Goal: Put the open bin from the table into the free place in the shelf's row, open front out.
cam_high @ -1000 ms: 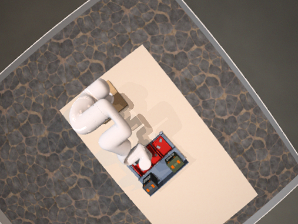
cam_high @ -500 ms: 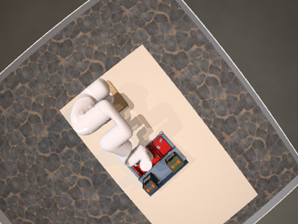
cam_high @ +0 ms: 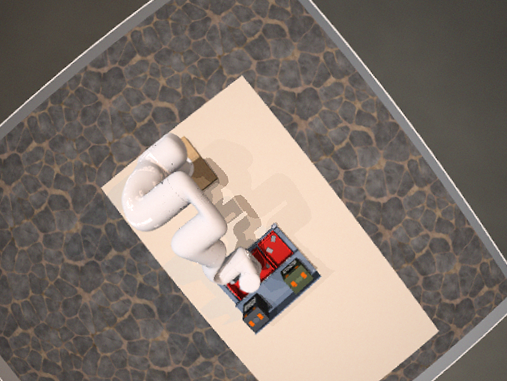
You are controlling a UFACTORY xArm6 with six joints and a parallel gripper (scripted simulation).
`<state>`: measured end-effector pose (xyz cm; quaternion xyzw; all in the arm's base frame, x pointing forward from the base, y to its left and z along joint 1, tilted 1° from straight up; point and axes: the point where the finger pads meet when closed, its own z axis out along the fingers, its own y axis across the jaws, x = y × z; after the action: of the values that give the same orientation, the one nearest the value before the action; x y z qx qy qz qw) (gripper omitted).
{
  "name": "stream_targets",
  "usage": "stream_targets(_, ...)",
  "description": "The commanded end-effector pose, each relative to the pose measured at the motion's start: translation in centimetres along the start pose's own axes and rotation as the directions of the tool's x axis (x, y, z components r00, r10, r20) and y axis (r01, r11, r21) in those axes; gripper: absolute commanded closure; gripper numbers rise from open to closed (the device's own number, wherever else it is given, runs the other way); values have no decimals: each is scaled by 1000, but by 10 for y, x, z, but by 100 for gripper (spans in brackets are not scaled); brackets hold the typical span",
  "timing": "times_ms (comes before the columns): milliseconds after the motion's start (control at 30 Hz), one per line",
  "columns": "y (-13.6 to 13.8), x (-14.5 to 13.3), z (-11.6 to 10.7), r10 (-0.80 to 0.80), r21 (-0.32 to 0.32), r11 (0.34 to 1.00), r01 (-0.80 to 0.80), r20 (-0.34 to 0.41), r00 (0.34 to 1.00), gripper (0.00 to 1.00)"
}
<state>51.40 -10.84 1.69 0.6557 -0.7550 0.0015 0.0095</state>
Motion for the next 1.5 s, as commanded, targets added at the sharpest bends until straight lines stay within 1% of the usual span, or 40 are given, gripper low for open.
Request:
stream_targets(0, -6, 0, -2, 0, 5, 1000, 0, 0, 1000, 100)
stream_targets(333, -6, 0, -2, 0, 5, 1000, 0, 0, 1000, 100)
stream_targets(500, -6, 0, 7, 0, 6, 1000, 0, 0, 1000, 100)
stream_targets(900, -6, 0, 7, 0, 6, 1000, 0, 0, 1000, 100)
stream_targets(1067, -6, 0, 13, 0, 6, 1000, 0, 0, 1000, 100)
stream_targets(1467, -6, 0, 13, 0, 6, 1000, 0, 0, 1000, 100)
